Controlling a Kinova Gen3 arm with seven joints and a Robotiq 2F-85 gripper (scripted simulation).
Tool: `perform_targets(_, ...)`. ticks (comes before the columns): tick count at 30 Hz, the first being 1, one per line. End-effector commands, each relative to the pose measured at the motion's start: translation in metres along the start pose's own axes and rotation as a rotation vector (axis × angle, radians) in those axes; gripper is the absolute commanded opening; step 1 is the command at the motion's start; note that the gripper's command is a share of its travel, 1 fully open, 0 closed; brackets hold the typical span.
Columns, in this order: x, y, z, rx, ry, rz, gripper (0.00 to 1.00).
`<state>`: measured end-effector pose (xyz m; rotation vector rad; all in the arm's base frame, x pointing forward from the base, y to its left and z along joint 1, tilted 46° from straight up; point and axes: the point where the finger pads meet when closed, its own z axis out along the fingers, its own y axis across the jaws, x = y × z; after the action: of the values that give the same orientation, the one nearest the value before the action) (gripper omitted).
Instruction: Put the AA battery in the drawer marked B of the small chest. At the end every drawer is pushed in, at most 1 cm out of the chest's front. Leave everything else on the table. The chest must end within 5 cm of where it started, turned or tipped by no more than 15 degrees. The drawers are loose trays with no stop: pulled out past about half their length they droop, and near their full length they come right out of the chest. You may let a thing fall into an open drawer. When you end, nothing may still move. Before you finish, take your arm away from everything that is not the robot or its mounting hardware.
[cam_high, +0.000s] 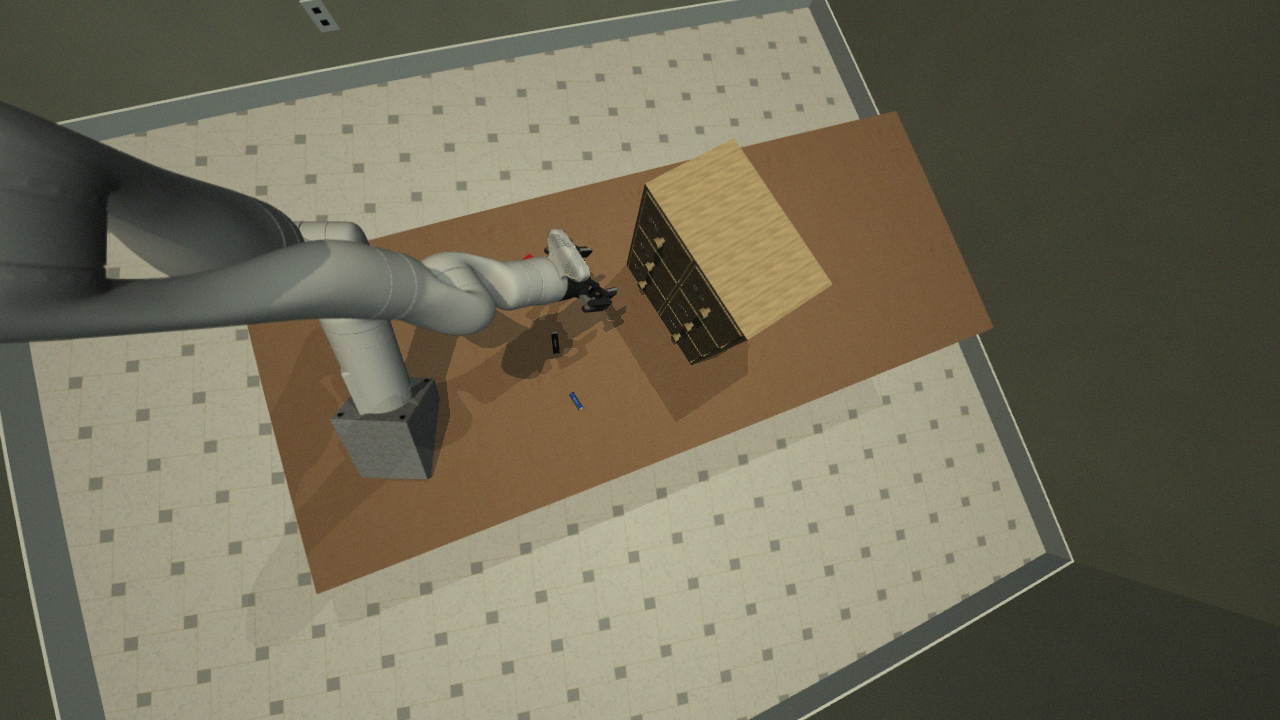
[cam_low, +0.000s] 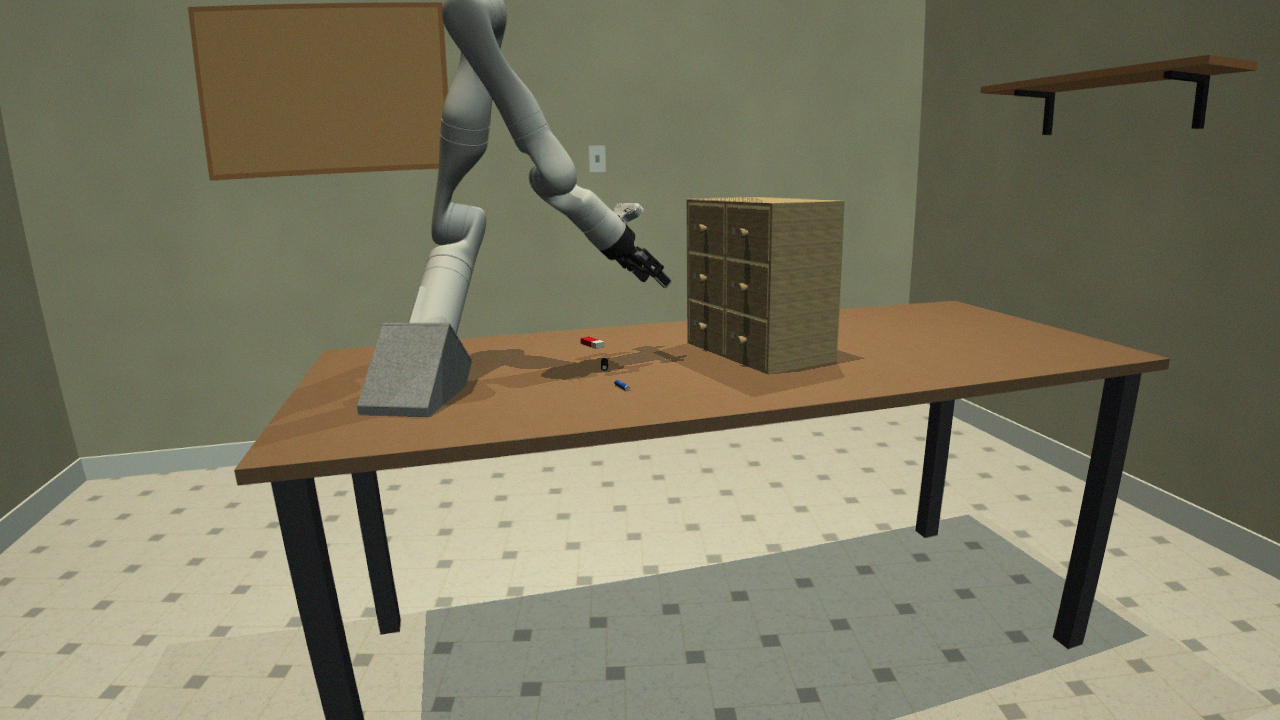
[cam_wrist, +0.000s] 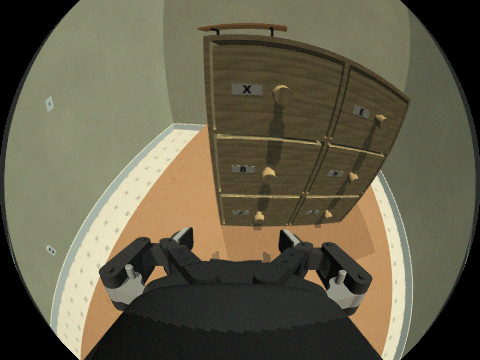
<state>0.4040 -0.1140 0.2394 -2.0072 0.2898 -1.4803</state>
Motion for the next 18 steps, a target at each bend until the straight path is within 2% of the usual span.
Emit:
perform_targets(1,0.005,0.005,-0.005,-0.011,-0.002,-0.003,1.00)
perform_targets(18,0.006,0.005,-0.017,-0.012,-0.097,-0.001,1.00)
